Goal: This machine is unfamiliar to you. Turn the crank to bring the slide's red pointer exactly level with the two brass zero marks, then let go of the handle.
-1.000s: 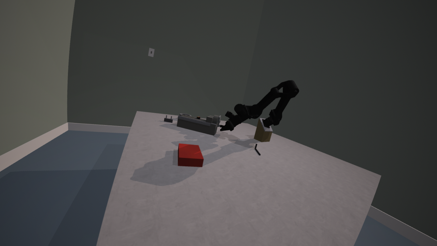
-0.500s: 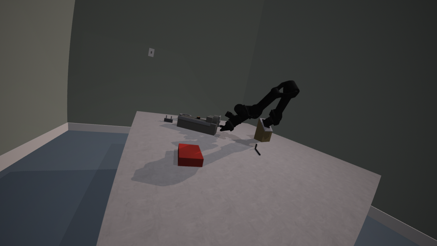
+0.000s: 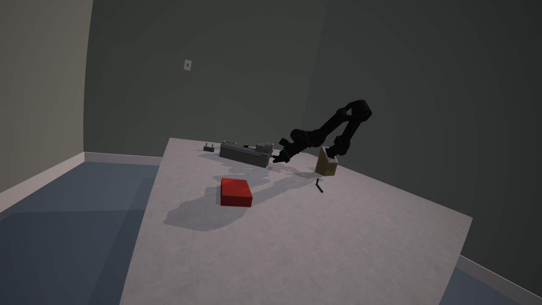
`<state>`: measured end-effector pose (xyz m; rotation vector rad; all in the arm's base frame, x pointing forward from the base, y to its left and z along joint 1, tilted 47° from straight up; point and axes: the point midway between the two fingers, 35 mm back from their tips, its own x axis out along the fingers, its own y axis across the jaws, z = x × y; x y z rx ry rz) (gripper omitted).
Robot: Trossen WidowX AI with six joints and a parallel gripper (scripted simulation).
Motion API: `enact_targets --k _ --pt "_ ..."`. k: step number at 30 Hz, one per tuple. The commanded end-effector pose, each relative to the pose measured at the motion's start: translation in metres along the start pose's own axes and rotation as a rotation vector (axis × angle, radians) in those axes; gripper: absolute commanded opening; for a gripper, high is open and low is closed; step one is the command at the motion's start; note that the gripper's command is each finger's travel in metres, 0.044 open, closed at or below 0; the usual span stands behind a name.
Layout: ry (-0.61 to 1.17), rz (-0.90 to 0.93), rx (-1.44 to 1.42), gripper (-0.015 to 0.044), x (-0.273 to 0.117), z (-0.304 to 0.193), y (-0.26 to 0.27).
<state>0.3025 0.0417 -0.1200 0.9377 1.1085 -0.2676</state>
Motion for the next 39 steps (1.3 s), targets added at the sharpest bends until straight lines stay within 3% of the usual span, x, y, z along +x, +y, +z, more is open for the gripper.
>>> enact_targets --k 1,39 --pt "0.006 0.025 -0.010 0.0000 0.0004 -0.0005 0.0092" --pt "0.006 0.025 -0.010 0.0000 -0.0010 0.0001 0.0139"
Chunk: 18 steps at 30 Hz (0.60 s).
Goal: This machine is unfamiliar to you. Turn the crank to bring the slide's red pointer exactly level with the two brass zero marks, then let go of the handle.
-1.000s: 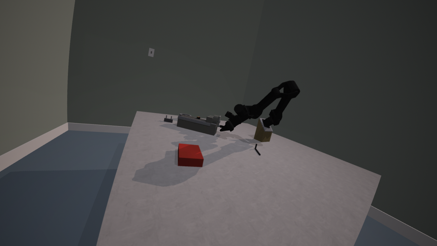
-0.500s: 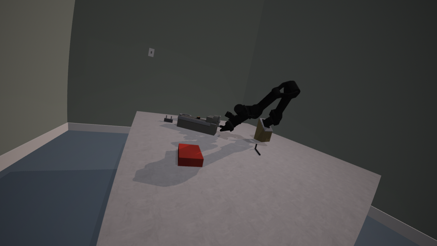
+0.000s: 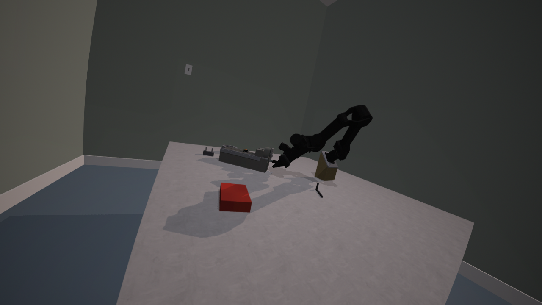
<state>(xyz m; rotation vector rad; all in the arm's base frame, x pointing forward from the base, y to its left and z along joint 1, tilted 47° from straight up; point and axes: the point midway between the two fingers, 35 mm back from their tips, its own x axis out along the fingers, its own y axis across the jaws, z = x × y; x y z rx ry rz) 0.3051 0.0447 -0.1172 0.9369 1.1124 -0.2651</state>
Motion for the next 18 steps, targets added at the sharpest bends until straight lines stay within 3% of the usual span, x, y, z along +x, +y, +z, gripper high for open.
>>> enact_targets --k 1,18 --pt "0.002 0.025 -0.008 0.0000 -0.0007 0.0005 0.0092" --pt "0.002 0.025 -0.008 0.0000 -0.0017 0.0010 0.0117"
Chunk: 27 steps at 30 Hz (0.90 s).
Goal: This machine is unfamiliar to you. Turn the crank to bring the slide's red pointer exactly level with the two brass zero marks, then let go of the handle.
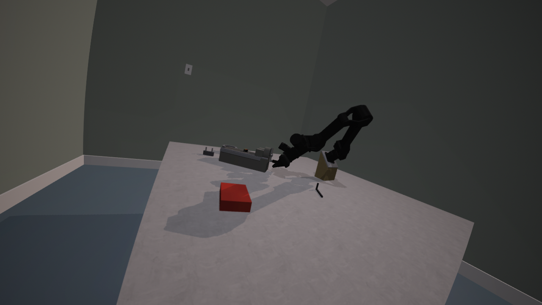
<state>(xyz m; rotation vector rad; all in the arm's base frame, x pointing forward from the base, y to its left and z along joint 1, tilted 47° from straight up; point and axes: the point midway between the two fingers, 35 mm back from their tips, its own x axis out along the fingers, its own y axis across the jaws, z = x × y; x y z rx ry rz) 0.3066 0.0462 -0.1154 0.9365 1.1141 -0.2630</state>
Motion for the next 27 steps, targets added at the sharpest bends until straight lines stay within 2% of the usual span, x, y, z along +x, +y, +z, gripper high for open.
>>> enact_targets --k 1,27 --pt "0.000 0.025 -0.007 0.0000 -0.0013 0.0010 0.0091" --pt "0.000 0.025 -0.007 0.0000 -0.0043 0.0031 0.0144"
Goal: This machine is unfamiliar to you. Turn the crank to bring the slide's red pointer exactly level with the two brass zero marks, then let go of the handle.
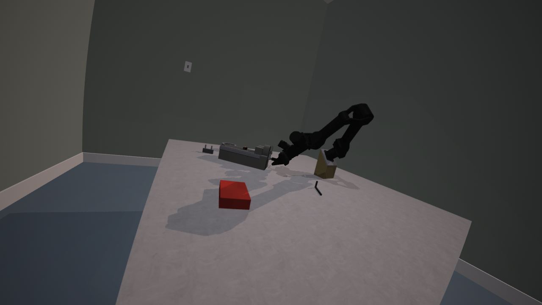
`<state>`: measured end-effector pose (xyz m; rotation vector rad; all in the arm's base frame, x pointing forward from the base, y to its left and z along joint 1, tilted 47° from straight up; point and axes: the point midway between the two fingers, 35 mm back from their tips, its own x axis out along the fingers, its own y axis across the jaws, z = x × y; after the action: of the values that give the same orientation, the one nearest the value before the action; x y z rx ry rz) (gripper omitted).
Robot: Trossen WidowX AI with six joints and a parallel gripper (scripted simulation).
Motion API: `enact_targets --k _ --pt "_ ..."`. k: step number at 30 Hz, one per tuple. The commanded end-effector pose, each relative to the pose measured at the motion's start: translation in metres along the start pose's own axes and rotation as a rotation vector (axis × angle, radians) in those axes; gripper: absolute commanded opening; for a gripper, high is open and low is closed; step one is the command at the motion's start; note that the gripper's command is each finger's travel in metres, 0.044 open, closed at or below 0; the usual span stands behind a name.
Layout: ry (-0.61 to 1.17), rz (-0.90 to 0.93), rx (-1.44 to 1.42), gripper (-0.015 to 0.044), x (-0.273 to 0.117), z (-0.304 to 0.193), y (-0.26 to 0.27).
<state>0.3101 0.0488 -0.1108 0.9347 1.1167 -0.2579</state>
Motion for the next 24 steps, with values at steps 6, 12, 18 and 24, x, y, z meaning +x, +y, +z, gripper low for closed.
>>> enact_targets --k 6,12,18,24 --pt "-0.004 0.023 -0.003 0.0000 -0.0037 0.0032 0.0099" --pt "-0.004 0.024 -0.003 0.0000 -0.0050 0.0043 0.0115" --pt "0.002 0.002 -0.003 0.0000 -0.0020 0.0015 0.0046" --pt "0.002 0.002 -0.003 0.0026 -0.0020 0.0015 0.0046"
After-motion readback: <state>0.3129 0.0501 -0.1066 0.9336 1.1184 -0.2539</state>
